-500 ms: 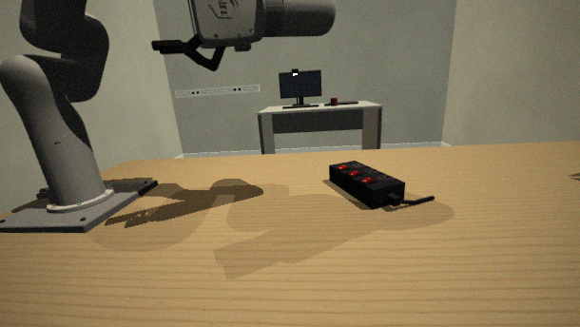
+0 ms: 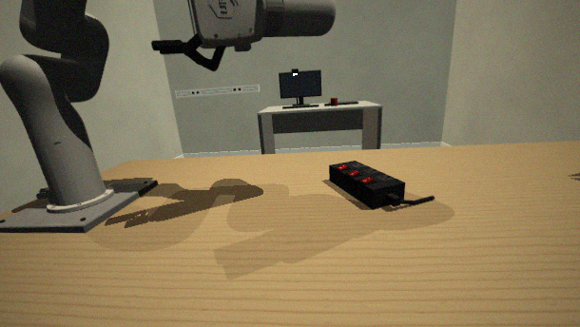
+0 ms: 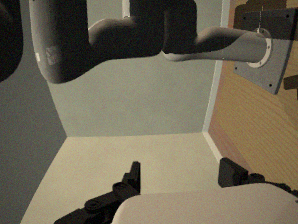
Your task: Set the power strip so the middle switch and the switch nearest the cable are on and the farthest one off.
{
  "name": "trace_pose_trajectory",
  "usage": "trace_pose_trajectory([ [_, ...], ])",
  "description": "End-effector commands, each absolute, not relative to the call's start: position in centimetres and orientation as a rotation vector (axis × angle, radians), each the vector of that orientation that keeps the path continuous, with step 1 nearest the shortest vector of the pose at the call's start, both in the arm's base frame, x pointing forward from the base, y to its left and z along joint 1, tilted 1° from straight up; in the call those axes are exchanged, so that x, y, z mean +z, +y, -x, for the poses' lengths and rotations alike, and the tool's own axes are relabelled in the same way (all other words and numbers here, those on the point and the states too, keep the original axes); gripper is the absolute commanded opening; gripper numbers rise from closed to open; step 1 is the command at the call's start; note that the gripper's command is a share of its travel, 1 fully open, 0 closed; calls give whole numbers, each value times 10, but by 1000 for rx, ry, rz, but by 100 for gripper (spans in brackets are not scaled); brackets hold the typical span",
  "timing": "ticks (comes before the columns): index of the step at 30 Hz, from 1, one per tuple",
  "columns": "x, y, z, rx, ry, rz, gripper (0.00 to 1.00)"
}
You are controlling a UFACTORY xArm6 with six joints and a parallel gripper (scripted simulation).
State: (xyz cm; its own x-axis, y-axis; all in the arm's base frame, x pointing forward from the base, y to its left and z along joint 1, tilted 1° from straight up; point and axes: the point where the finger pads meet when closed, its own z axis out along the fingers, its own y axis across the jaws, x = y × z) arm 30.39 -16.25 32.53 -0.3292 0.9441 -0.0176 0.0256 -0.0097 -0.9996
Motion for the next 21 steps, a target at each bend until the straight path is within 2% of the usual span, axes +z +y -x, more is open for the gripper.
trace_pose_trajectory([
  [1,326,-163,-304,1451,-1467,1063,100],
  [7,315,-165,-308,1448,-1499,1100,100],
  [16,224,-170,-351,1335,-1707,1496,100],
  [19,224,-170,-351,1335,-1707,1496,100],
  [21,188,-165,-377,1233,-1750,1716,100],
])
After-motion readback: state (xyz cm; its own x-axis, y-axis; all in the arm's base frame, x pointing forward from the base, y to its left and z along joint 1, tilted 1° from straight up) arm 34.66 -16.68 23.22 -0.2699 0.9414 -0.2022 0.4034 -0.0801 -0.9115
